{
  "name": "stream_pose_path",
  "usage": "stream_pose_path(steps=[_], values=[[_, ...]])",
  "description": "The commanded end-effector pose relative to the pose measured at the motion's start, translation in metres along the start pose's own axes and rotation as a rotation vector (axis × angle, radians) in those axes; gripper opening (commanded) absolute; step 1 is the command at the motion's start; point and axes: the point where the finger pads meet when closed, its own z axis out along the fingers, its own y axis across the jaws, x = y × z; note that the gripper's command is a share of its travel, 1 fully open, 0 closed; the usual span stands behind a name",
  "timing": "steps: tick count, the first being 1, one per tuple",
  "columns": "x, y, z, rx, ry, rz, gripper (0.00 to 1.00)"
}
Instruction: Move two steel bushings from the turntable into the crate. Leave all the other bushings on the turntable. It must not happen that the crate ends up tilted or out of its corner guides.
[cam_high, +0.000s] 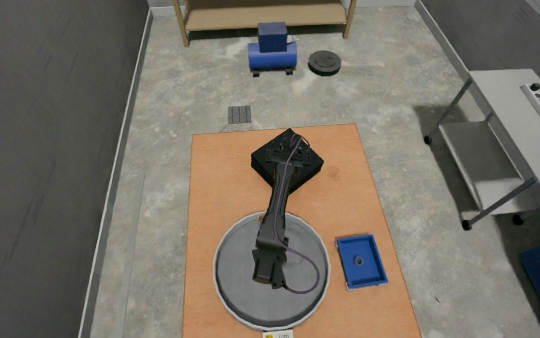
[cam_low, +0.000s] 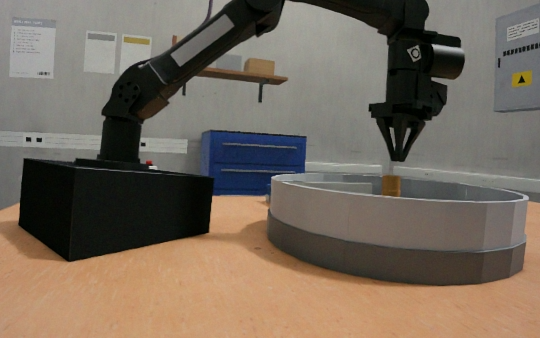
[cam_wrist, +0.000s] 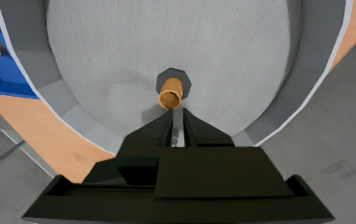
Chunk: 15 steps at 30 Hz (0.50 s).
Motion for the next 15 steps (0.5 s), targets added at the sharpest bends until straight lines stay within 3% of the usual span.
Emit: stream_pose_path(steps=[1,5,6,15], values=[[-0.005,-0.010,-0.018,0.029,-0.045,0.003,0.13],[-0.009,-0.012,-0.024,0.043,-0.070,-0.001,0.13],[0.002,-0.008,-0.013,0.022,-0.032,0.002,0.13],[0.047,-0.006,-0.012,0.016,-0.034,0.002,0.13]])
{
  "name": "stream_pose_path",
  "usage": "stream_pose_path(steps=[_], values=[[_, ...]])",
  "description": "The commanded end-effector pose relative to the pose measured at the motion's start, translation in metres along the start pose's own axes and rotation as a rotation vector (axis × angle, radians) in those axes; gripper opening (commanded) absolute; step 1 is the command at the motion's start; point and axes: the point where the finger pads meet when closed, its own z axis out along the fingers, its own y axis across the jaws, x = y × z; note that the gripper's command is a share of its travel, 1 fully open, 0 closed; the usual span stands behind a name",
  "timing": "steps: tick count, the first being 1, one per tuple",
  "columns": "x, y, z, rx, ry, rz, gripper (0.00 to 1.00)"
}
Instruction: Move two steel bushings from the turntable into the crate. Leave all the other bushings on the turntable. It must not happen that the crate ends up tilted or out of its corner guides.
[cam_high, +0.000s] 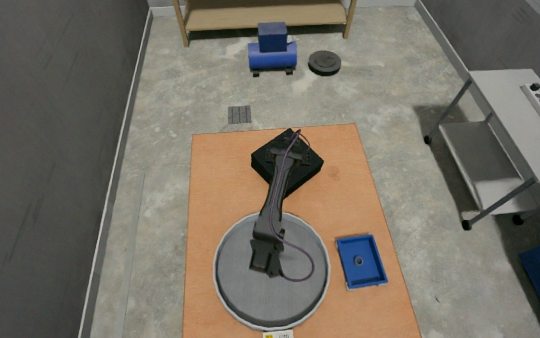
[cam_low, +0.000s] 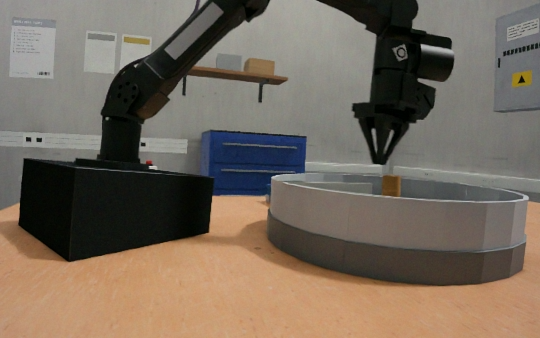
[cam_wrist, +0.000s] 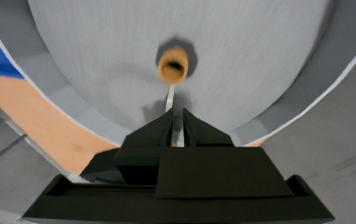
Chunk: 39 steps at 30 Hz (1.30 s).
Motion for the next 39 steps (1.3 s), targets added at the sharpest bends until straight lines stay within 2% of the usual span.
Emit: stream_pose_path(steps=[1,7,11,16,18,19,39], values=[[0.003,-0.011,-0.018,0.043,-0.083,-0.007,0.13],[0.059,-0.007,-0.013,0.041,-0.085,-0.007,0.13],[0.079,-0.006,-0.011,0.042,-0.084,-0.007,0.13],[0.078,0.000,-0.010,0.041,-0.083,-0.025,0.13],[0.078,0.000,-0.010,0.041,-0.083,-0.025,0.13],[0.075,-0.005,-0.015,0.052,-0.098,-0.019,0.13],[0.076,-0.005,-0.015,0.049,-0.094,-0.017,0.13]])
